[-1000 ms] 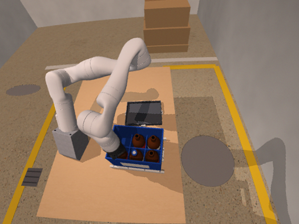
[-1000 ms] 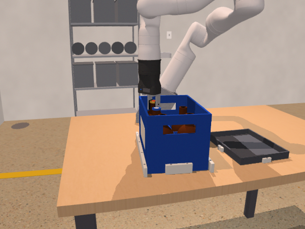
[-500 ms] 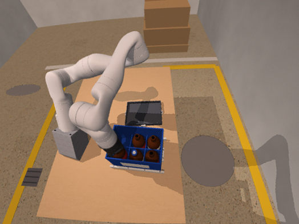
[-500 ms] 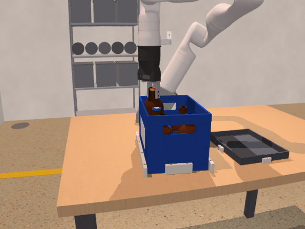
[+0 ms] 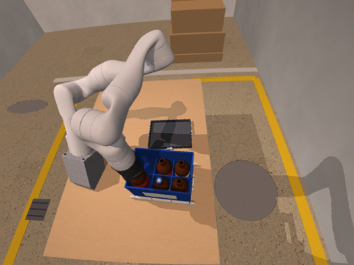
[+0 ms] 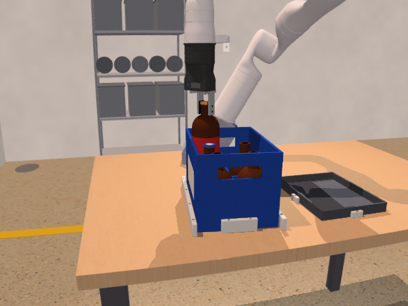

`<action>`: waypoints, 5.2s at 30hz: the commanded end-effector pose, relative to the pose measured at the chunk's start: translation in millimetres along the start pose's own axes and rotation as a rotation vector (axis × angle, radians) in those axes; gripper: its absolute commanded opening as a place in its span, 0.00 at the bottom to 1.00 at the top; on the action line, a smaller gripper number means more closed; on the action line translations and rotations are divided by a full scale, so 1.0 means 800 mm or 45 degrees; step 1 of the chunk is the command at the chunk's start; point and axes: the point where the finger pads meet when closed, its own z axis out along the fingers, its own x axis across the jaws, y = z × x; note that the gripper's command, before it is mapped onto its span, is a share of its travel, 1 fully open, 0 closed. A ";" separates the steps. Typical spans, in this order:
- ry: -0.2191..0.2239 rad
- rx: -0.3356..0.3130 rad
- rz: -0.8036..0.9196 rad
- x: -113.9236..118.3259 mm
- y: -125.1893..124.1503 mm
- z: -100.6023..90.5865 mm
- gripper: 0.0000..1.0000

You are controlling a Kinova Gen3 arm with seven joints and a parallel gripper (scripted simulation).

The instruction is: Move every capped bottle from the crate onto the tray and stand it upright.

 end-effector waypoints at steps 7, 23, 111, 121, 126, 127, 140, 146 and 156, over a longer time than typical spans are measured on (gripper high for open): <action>0.003 -0.009 -0.002 0.000 0.002 -0.028 0.00; 0.003 -0.008 -0.003 0.001 0.002 -0.077 0.00; 0.006 -0.015 0.001 0.150 -0.073 -0.108 0.00; 0.006 -0.016 0.007 0.159 -0.085 -0.108 0.00; 0.006 -0.015 0.003 0.167 -0.095 -0.108 0.00; 0.006 -0.015 0.002 0.169 -0.097 -0.108 0.00; 0.007 -0.016 0.006 0.182 -0.114 -0.108 0.00; 0.007 -0.015 0.001 0.192 -0.126 -0.108 0.00; 0.007 -0.016 0.007 0.201 -0.138 -0.108 0.00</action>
